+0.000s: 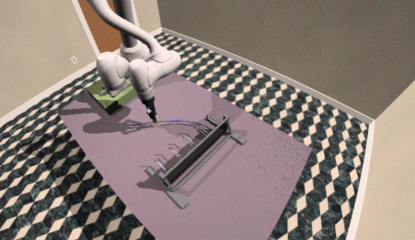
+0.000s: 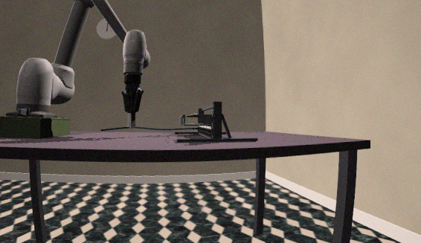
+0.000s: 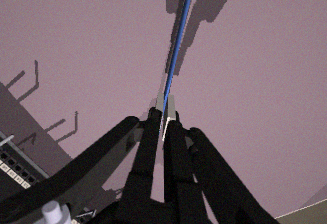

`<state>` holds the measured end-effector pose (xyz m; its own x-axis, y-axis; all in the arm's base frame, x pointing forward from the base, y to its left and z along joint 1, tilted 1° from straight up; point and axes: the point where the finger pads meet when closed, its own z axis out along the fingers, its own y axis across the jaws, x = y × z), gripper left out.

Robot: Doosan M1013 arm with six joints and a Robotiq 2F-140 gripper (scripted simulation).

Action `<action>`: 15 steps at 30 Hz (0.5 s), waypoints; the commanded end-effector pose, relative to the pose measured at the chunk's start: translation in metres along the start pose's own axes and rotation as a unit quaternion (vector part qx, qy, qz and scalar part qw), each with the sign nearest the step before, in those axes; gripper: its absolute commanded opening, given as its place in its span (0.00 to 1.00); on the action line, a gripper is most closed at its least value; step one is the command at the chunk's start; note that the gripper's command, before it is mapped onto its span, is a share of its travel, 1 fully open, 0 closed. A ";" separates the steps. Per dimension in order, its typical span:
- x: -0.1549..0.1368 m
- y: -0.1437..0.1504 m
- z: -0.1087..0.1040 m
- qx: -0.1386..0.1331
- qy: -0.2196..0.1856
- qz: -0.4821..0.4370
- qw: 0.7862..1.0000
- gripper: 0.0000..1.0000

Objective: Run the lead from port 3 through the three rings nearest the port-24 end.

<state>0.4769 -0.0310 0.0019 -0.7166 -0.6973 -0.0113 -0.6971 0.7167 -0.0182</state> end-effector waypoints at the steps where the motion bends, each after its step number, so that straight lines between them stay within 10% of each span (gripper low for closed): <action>1: -0.006 -0.022 -0.011 0.000 0.000 -0.031 1.000 0.00; 15: -0.040 -0.160 -0.077 0.000 0.000 -0.211 0.977 0.00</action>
<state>0.5928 -0.1026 0.0686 -0.4288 -0.9034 -0.0046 -0.9032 0.4288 -0.0214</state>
